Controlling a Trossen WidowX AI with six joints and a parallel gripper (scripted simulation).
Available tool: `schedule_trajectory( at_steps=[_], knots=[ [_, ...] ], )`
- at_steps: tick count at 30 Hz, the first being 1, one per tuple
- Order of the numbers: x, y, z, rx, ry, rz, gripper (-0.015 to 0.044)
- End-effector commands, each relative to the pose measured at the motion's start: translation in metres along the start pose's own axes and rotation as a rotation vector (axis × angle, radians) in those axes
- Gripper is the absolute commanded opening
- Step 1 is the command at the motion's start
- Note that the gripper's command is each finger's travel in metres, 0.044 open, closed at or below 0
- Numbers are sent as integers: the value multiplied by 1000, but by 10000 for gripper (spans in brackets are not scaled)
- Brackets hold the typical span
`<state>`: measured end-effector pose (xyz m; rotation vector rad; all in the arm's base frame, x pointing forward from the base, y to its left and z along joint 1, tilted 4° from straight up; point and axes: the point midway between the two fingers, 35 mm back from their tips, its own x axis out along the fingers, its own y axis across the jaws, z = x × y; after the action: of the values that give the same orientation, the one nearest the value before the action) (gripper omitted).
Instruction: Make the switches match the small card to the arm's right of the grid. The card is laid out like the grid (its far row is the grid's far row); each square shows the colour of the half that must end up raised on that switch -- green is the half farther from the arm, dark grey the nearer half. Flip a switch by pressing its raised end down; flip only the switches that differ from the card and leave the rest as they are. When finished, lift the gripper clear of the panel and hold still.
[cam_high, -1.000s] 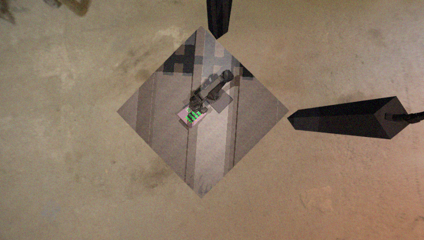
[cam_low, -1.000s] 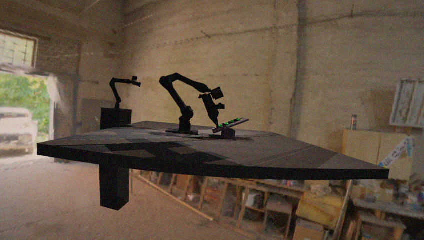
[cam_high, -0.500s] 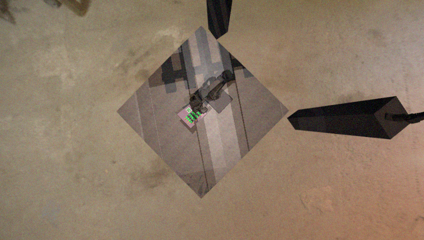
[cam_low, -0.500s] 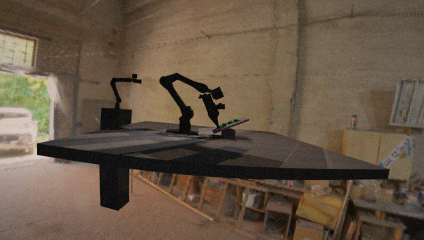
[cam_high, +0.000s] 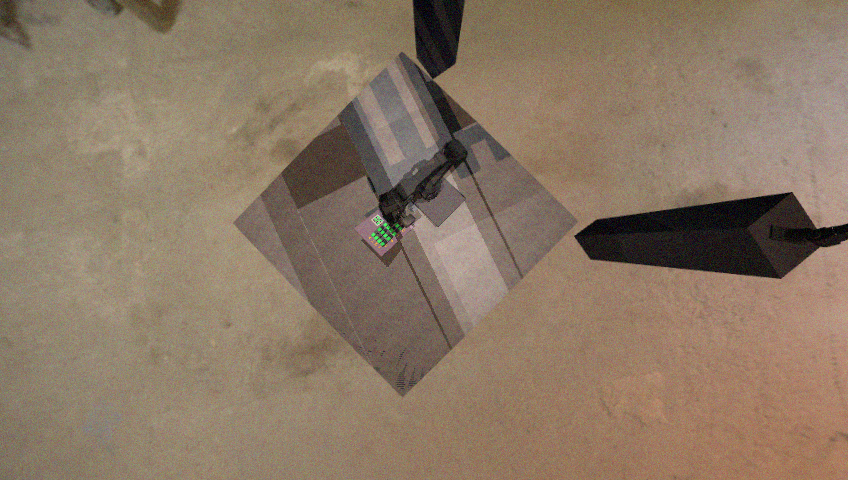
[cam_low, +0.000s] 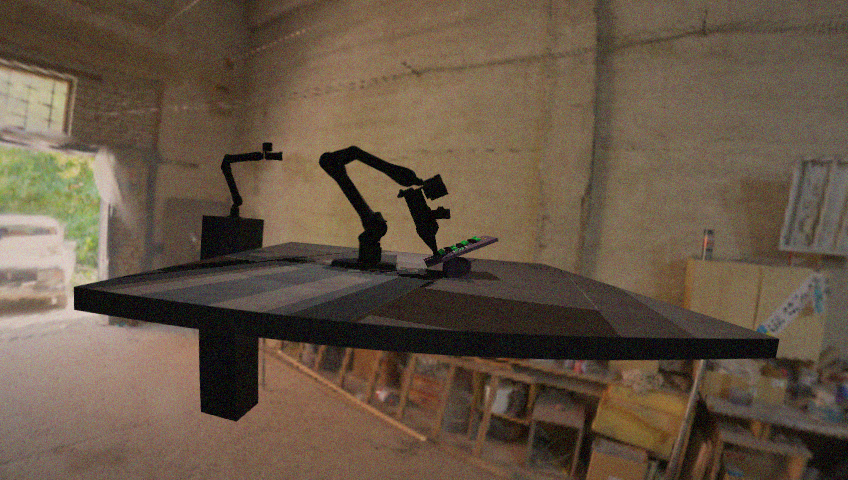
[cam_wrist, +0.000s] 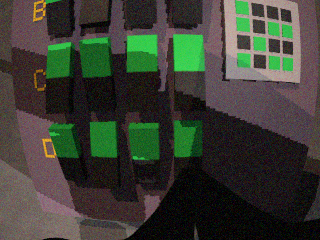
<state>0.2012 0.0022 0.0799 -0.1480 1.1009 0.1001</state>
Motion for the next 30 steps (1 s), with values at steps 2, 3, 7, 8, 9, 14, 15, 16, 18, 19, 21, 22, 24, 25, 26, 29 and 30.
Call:
schedule_trajectory(
  at_steps=[2,3,7,8,9,14,15,16,18,19,21,22,24,25,26,29,30],
  knots=[
    [1,1,0,-5,0,4,0],
    [1,1,0,-5,0,4,0],
    [2,1,0,-5,0,4,0],
    [2,1,0,-5,0,4,0],
    [2,1,0,-5,0,4,0],
    [3,1,0,-5,0,4,0],
    [3,1,0,-5,0,4,0],
    [3,1,0,-5,0,4,0],
    [3,1,0,-5,0,4,0],
    [3,1,0,-5,0,4,0],
    [4,1,0,-5,0,4,0],
    [4,1,0,-5,0,4,0],
    [4,1,0,-5,0,4,0],
    [4,1,0,-5,0,4,0],
    [4,1,0,-5,0,4,0],
    [-14,0,3,-2,8,1,0],
    [-28,0,4,-3,14,2,0]
  ],
)
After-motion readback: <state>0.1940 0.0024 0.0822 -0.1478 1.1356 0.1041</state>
